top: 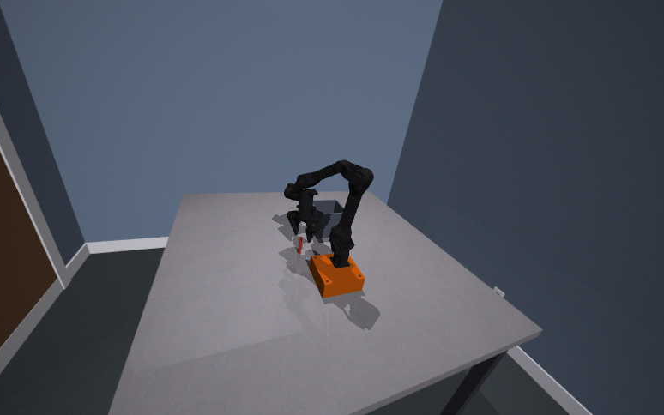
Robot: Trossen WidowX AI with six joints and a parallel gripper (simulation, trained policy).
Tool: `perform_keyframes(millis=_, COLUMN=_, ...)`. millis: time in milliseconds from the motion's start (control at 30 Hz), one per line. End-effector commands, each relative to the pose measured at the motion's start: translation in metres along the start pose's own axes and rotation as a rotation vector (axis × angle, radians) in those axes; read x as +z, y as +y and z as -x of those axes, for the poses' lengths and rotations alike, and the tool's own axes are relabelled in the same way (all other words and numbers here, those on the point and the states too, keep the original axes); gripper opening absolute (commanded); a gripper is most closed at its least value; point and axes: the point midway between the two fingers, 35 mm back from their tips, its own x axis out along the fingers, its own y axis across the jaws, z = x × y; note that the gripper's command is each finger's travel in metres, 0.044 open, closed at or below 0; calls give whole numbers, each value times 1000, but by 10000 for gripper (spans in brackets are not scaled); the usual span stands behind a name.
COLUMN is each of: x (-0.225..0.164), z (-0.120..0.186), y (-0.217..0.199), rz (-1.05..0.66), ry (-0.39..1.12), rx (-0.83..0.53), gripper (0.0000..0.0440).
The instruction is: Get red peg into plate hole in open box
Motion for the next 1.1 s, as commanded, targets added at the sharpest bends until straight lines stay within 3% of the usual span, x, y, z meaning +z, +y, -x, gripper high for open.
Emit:
perform_keyframes(millis=0, x=4, z=-11, y=0, rz=-21, ry=-20, rx=-3, gripper=436)
perform_keyframes(millis=333, x=12, z=-40, y=5, rz=-69, ry=-51, rx=14, gripper=397)
perform_keyframes(millis=867, x=7, z=-63, y=28, rz=-26, ry=-31, rx=57, gripper=10)
perform_keyframes(millis=1067, x=4, z=-52, y=34, rz=-46, ry=-6, rx=101, gripper=0)
